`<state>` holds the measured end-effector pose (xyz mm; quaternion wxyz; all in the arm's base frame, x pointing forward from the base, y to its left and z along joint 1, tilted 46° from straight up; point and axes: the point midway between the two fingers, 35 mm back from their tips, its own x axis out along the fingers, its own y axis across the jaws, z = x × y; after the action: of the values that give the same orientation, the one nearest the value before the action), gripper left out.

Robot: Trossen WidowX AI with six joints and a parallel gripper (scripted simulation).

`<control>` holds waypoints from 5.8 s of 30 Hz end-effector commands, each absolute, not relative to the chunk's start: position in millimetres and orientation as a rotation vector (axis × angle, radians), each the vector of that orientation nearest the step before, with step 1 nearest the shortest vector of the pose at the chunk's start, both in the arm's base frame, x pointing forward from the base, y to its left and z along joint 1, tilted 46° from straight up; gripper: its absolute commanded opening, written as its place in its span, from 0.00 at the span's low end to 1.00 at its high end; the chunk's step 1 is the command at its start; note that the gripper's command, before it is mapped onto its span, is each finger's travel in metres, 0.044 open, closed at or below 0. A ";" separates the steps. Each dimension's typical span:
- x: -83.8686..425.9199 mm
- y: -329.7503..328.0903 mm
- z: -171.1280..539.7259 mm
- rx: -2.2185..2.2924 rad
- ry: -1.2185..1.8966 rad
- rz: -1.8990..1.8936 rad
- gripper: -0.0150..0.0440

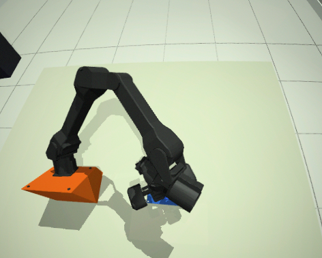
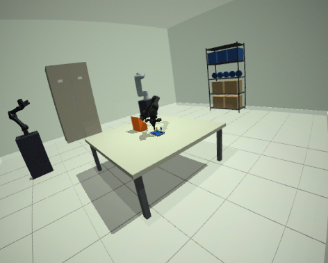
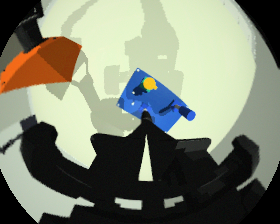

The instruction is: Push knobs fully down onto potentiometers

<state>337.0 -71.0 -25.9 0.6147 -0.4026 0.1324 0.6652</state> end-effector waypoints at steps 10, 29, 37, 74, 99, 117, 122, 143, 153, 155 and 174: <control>339.7 -59.7 -34.7 -0.929 0.295 1.547 0.25; 340.3 -53.4 -40.8 -0.929 0.295 1.547 0.25; 340.3 -53.2 -41.0 -0.929 0.295 1.547 0.25; 340.7 -49.0 -45.0 -0.929 0.295 1.547 0.25; 340.8 -47.9 -46.0 -0.929 0.295 1.547 0.25; 340.9 -47.4 -46.6 -0.929 0.295 1.547 0.25; 340.9 -47.4 -46.6 -0.929 0.295 1.547 0.25; 340.5 -54.3 -40.2 -0.929 0.295 1.547 0.25; 339.4 -65.7 -29.2 -0.930 0.296 1.547 0.25; 339.1 -68.1 -26.9 -0.930 0.296 1.547 0.25; 258.8 -65.2 0.5 -0.925 0.303 1.548 0.97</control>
<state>290.8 -68.3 -7.6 0.6114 -0.4030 0.1299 0.6685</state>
